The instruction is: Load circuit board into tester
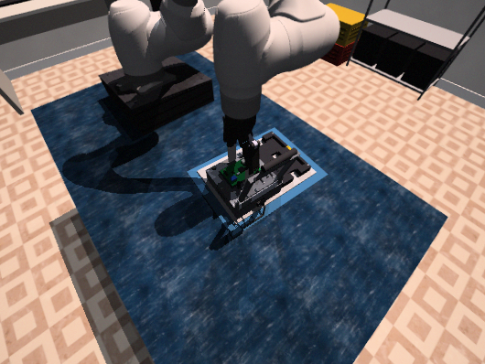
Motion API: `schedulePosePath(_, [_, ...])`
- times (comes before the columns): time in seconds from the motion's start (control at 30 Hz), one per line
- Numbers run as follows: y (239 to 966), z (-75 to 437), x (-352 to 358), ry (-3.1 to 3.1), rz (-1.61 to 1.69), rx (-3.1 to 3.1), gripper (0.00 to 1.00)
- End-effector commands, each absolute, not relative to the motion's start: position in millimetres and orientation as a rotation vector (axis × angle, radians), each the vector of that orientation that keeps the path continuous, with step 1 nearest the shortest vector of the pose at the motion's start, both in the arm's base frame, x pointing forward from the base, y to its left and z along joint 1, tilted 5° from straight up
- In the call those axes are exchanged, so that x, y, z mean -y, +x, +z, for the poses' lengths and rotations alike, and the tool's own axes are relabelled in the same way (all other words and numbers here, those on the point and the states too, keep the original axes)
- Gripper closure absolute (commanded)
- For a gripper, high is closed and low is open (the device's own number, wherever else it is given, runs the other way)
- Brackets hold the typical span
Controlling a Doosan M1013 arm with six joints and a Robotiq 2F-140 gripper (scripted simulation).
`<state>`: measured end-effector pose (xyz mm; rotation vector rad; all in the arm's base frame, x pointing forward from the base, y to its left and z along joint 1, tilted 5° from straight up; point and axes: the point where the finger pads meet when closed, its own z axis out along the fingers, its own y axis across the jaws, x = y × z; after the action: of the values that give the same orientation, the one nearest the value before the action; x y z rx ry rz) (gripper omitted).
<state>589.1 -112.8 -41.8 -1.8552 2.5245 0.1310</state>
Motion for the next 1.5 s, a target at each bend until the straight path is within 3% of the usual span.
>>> schedulePosePath(0.0, [589.2,-39.0,112.9,-1.855,0.131,-2.524,0.42])
schedulePosePath(0.53, [591.2,6.4,116.2,-1.855,0.131,-2.524,0.42])
schedulePosePath(1.47, [597.7,150.5,126.4,-1.855,0.131,-2.524,0.42])
